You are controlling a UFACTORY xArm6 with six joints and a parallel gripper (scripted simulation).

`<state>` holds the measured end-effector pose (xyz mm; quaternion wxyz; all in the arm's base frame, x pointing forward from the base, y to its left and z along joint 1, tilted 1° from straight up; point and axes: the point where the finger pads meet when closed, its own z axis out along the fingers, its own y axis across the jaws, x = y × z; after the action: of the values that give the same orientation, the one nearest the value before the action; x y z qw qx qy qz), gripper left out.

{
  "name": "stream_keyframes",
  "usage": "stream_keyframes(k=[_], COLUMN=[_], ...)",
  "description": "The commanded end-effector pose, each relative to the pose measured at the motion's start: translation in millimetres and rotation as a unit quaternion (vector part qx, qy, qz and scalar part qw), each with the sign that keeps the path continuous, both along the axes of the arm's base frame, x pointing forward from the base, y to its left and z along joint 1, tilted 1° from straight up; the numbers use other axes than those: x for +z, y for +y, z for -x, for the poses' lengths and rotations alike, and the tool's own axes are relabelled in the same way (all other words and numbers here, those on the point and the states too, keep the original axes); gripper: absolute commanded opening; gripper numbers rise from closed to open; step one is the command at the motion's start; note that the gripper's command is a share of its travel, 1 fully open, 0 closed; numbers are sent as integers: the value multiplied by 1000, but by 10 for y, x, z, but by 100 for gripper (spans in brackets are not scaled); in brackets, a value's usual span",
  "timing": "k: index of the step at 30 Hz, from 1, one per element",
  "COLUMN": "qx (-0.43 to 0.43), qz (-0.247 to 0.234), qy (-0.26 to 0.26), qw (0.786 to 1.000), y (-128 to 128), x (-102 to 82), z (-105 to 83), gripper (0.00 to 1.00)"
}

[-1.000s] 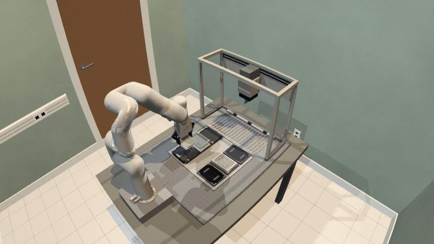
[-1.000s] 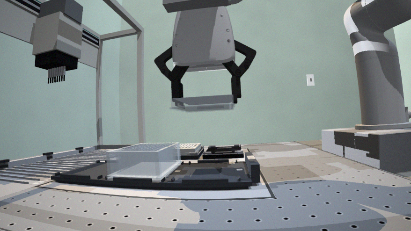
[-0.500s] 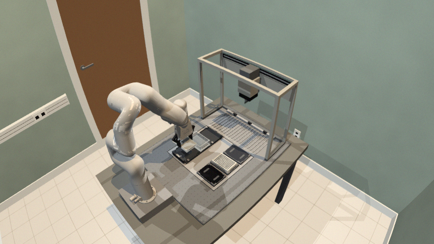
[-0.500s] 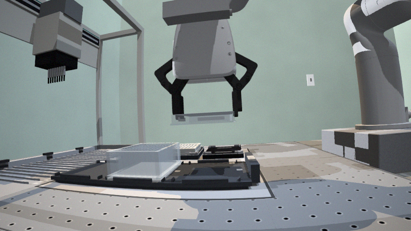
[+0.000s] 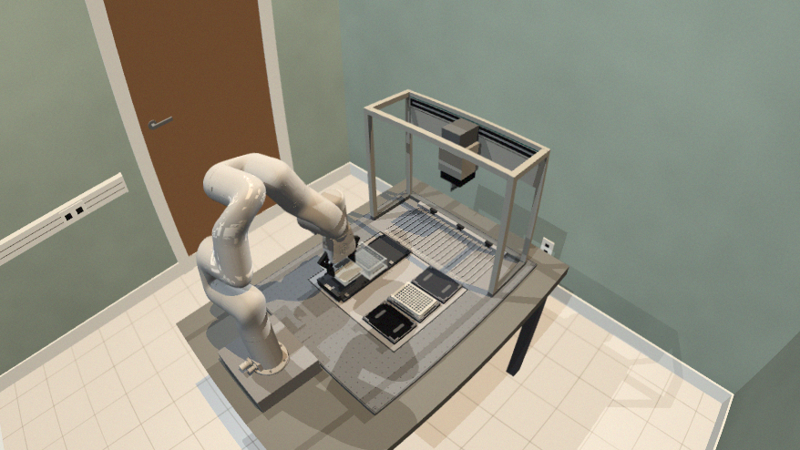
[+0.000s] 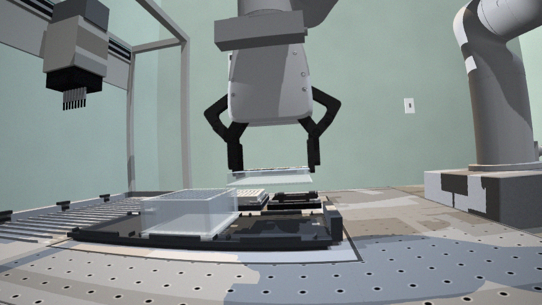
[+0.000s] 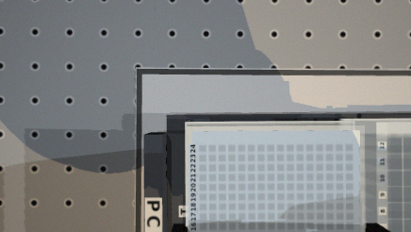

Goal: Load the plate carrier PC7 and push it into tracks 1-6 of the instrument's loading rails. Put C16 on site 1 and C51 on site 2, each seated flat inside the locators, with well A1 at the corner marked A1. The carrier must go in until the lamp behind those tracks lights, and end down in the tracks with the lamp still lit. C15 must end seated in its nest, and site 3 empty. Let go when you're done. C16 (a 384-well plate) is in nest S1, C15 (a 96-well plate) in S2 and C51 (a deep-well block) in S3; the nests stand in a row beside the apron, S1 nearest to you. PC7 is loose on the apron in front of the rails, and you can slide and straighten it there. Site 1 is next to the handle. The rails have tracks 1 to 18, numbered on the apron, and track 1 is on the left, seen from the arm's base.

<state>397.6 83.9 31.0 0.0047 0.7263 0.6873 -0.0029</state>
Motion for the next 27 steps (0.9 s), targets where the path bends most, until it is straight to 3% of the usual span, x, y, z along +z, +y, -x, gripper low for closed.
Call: stream_keyframes(k=[1, 27], qx=[0, 0], qz=[0, 0], qy=[-2, -2], qw=[1000, 1000], y=[3, -1], x=[-54, -392], z=[-15, -16], gripper=[0, 0])
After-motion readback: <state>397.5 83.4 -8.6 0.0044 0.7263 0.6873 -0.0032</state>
